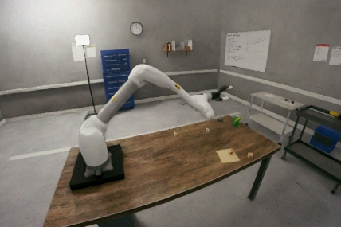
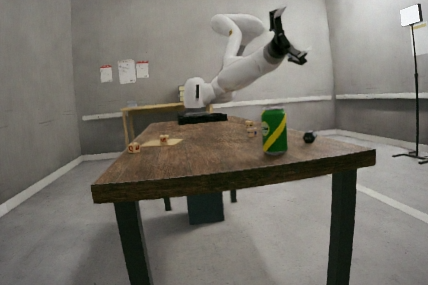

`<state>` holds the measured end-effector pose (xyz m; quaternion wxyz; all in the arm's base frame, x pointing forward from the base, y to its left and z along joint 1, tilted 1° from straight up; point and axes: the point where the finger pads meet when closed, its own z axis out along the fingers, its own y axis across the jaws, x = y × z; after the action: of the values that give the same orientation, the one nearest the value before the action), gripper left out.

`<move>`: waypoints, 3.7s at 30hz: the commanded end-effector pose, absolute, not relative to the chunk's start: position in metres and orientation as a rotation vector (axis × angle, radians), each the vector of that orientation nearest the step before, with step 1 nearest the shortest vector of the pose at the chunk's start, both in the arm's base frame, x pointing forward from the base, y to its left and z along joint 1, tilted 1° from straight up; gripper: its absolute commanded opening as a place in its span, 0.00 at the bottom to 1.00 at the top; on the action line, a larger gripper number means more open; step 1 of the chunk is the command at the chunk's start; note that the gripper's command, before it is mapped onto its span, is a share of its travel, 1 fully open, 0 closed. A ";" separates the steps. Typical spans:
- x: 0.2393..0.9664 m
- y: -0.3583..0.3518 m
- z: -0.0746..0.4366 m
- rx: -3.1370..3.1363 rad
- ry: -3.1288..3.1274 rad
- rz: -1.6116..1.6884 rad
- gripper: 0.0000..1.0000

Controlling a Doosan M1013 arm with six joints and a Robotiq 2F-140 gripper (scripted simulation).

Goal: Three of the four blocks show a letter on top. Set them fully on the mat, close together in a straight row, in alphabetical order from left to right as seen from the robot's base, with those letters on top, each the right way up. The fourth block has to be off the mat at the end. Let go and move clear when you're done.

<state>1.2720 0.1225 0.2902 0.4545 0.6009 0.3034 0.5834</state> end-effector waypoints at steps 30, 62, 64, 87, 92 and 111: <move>1.242 0.047 0.333 1.540 0.566 1.346 1.00; 0.983 -0.189 0.359 2.028 -0.050 0.682 1.00; 0.974 -0.191 0.356 2.047 -0.060 0.661 1.00; 0.765 -0.134 0.306 2.629 -0.163 0.184 1.00; 0.730 -0.102 0.304 2.764 -0.141 0.113 1.00; 0.668 0.039 0.265 3.197 0.264 0.080 1.00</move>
<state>0.6573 0.0157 0.2962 -0.0104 0.9993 0.0360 0.0089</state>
